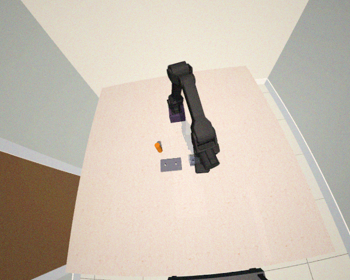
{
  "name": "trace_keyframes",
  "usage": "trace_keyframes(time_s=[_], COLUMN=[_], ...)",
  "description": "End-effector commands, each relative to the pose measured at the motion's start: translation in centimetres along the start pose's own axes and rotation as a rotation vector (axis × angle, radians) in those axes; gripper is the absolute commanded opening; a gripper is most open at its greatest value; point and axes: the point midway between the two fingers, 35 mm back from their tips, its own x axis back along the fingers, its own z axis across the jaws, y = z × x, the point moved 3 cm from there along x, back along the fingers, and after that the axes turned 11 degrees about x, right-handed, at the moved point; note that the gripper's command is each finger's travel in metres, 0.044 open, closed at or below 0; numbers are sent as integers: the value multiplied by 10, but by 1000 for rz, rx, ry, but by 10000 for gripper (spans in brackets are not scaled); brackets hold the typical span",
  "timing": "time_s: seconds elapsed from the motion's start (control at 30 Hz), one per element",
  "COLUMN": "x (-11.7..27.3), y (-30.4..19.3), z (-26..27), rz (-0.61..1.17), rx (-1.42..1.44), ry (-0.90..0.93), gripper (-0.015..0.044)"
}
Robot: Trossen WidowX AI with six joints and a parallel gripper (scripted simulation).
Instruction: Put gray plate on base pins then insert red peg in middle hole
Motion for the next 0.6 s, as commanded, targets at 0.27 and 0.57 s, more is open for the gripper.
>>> trace_keyframes(time_s=[0.27, 0.57], x=[-20, -35], y=[0, 0], z=[0, 0], rz=[6, 6], rx=[-3, -3], ry=[8, 8], gripper=[440, 440])
